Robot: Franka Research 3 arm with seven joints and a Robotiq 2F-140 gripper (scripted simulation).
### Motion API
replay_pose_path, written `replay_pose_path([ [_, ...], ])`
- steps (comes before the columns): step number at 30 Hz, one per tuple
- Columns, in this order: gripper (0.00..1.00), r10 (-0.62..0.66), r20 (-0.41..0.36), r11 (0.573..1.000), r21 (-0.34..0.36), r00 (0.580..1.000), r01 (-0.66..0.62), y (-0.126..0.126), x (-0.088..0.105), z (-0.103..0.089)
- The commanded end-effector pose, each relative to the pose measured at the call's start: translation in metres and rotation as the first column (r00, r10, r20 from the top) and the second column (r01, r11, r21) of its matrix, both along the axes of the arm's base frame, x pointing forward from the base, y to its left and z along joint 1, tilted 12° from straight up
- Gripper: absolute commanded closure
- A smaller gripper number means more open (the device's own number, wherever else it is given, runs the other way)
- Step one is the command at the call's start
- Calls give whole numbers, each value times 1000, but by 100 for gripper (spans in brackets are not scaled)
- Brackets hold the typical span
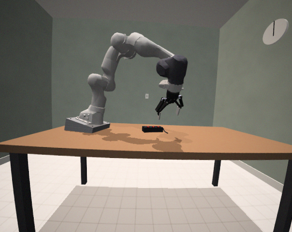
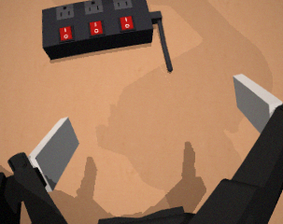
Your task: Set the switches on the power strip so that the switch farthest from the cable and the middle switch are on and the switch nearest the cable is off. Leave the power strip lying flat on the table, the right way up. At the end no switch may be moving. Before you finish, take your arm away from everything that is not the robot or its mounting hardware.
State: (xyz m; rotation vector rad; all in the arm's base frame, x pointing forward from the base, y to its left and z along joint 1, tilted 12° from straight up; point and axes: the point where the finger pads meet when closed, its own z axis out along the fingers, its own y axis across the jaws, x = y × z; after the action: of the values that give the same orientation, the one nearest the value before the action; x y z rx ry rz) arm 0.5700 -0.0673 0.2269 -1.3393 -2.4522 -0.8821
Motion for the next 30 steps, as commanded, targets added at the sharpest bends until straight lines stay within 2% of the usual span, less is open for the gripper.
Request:
replay_pose_path([
  [1,0,0,0,1000,0,1000,0,0,0,0],
  [19,0,-2,-1,1000,-3,1000,2,2,0,0],
  [22,0,-24,-12,999,-35,1000,24,19,-6,-5],
  [26,0,-91,-22,986,-146,996,86,70,-30,-22],
  [28,0,-91,-22,986,-146,996,86,70,-30,-22],
  [29,0,-109,-15,978,-181,994,105,84,-39,-27],
  [30,0,-109,-15,978,-181,994,105,84,-39,-27],
])
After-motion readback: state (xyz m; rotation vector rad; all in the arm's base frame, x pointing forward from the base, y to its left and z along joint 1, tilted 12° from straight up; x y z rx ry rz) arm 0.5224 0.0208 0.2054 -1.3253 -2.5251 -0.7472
